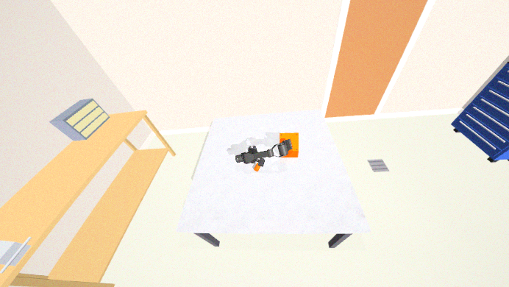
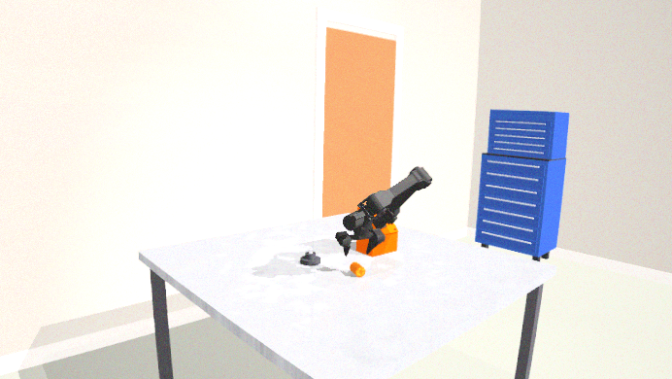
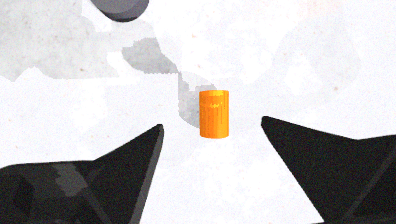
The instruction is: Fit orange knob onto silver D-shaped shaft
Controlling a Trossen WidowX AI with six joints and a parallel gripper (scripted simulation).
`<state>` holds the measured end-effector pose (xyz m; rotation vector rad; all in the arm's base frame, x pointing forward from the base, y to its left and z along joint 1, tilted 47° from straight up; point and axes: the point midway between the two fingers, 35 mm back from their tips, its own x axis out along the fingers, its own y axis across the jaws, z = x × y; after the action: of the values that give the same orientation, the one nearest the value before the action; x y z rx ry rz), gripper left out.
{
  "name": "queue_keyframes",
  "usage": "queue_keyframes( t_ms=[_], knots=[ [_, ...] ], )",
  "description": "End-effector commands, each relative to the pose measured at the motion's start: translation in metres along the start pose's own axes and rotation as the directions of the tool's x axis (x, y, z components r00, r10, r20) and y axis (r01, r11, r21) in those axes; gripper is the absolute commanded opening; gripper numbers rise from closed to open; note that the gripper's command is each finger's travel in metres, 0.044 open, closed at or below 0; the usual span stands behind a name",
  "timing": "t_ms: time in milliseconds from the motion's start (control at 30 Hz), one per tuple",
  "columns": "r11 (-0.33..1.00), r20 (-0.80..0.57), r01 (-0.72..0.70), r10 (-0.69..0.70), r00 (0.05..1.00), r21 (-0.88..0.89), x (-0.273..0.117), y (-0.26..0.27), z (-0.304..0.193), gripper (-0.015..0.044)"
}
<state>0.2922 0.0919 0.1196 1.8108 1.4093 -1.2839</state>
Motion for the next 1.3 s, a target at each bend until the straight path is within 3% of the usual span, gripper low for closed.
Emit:
queue_keyframes(
  t_ms=[0, 1267],
  knots=[
    [0.998, -0.009, 0.034, -0.034, 0.999, 0.051, 0.004, -0.005, 0.002, 0.0440],
    [0.998, -0.012, 0.035, -0.035, 0.999, 0.051, 0.061, -0.009, -0.020, 0.0440]
  ],
)
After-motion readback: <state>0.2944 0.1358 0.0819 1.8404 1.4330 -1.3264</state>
